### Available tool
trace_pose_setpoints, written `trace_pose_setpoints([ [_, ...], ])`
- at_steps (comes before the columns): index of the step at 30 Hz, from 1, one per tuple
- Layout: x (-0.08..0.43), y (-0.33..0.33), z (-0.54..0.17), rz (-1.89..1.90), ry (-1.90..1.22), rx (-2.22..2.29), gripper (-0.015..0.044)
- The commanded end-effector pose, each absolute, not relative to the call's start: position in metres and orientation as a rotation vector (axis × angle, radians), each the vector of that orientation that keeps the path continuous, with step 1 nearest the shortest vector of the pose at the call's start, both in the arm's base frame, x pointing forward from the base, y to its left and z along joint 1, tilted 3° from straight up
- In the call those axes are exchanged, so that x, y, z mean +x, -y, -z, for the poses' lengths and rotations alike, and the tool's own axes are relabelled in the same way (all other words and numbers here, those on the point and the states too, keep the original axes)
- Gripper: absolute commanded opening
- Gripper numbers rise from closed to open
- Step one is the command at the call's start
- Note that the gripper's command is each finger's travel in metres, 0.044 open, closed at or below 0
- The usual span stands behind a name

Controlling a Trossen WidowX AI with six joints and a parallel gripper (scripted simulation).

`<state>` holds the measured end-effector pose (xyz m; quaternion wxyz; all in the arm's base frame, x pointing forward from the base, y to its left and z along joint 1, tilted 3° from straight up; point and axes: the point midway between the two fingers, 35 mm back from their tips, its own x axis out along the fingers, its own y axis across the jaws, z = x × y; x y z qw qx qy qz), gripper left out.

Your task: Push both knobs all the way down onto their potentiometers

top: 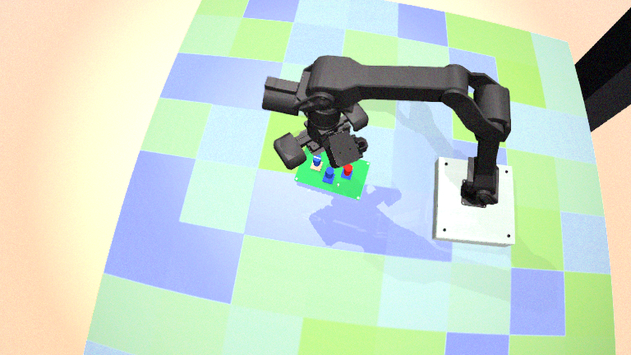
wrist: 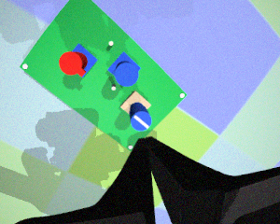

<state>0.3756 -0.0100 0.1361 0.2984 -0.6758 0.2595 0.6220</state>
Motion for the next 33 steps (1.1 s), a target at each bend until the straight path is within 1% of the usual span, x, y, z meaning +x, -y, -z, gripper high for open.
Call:
trace_pose_setpoints([
  [1, 0.38, 0.011, -0.138, -1.734, -0.602, -1.886, 0.0],
  [7, 0.38, 0.011, -0.139, -1.749, -0.585, -1.9, 0.0],
  [12, 0.382, 0.01, -0.119, -1.749, -0.585, -1.9, 0.0],
  [33, 0.384, 0.01, -0.098, -1.749, -0.585, -1.9, 0.0],
])
